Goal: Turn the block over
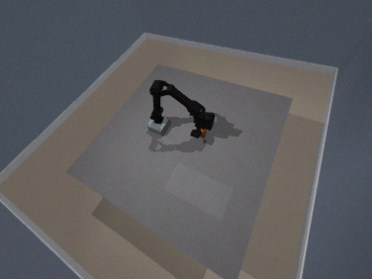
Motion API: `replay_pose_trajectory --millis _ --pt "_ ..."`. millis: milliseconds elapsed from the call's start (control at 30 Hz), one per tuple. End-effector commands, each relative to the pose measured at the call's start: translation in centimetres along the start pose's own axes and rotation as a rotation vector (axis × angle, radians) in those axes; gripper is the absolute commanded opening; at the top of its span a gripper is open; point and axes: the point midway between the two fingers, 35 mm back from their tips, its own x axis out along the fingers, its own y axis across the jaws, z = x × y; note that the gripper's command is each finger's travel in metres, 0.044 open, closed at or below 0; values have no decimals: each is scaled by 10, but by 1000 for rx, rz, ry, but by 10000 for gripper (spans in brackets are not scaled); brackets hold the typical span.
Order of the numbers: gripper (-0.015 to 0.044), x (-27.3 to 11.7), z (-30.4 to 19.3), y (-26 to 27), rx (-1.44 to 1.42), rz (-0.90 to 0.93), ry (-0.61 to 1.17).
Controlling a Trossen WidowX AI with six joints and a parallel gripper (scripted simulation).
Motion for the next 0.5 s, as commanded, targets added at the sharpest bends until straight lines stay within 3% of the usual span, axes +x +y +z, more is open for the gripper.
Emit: replay_pose_trajectory --millis 0,467 --pt "0 1 -1 0 -1 -5 -49" --pt "0 3 -4 0 -1 -5 -275"
